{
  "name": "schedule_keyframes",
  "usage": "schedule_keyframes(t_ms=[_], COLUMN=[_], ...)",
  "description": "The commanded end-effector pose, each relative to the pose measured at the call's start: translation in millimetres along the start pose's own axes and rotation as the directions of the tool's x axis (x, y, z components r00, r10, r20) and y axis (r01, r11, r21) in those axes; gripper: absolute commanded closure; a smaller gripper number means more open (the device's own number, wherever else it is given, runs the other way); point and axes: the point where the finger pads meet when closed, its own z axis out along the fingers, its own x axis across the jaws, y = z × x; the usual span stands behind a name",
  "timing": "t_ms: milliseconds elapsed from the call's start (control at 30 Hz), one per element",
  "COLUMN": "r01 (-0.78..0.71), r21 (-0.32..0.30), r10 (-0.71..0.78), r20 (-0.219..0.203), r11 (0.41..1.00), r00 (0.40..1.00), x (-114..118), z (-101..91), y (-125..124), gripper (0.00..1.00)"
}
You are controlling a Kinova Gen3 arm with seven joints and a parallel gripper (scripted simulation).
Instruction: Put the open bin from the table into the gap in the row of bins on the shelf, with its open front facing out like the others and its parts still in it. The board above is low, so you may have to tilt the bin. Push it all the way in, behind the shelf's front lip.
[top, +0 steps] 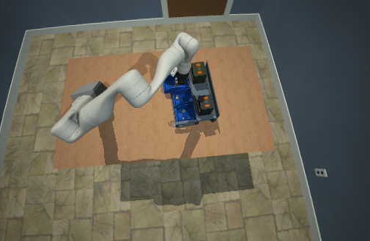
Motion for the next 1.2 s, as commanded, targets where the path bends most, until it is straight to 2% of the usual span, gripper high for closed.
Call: schedule_keyframes(t_ms=[0,633,1167], r01=[0.0,0.0,0.0], r21=[-0.008,-0.008,-0.008], r10=[0.0,0.0,0.0], r20=[-0.004,-0.004,-0.004], r11=[1.0,1.0,1.0], r00=[1.0,1.0,1.0], x=[1.3,1.2,1.2], z=[-8.6,-33.4,-43.2], y=[1.1,-1.5,-2.5], gripper=[0.68,0.68,0.68])
